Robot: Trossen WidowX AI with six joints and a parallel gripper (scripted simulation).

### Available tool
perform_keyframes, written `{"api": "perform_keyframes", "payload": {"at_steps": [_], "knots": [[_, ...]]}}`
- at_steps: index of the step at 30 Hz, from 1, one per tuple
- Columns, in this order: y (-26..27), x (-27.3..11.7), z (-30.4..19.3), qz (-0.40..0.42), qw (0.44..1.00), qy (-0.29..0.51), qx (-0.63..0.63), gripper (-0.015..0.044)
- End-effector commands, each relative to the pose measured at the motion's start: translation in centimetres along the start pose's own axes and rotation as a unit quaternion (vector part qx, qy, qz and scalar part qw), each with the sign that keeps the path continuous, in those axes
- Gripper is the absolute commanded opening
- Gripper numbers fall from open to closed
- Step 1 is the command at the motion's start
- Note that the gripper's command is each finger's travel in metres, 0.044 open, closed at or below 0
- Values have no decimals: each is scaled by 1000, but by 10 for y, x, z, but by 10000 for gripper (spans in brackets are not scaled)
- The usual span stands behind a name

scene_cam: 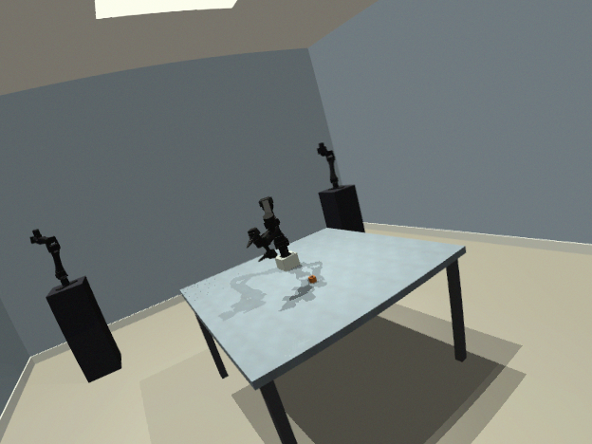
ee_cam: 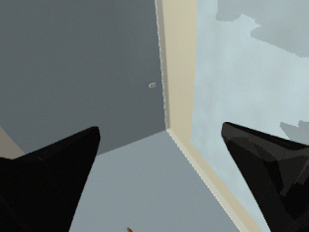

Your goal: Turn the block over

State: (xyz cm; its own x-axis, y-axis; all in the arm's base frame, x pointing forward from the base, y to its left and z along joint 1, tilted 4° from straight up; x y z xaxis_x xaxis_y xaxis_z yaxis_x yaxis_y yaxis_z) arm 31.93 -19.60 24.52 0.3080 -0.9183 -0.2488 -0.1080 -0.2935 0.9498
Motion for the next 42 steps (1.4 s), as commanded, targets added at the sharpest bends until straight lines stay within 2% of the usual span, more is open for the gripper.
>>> {"api": "perform_keyframes", "payload": {"at_steps": [1,7,14,18,23,25,36,42], "knots": [[-42,-11,-31,-117,928,101,-340,440],[-76,-28,-48,-179,774,208,-570,440],[-113,-57,-60,-207,511,353,-756,440],[-130,-77,-63,-201,337,438,-809,440],[-148,-104,-64,-172,115,538,-817,440],[-152,-112,-63,-160,53,564,-808,440],[-152,-112,-63,-158,47,567,-807,440],[-185,-102,-56,-158,47,567,-807,440]]}}
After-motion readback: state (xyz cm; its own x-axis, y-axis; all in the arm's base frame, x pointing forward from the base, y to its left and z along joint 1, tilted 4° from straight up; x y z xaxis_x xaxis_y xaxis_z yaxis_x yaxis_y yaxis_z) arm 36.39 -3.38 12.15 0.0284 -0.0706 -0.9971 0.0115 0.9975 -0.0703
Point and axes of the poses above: the point midway between the two fingers, 35 mm back from their tips, its own x axis out along the fingers, its own y axis across the jaws, z = x × y, the point moved 9 cm from there along -x, back along the fingers, and after that the axes turned 1 degree about x, right-handed, at the moved point
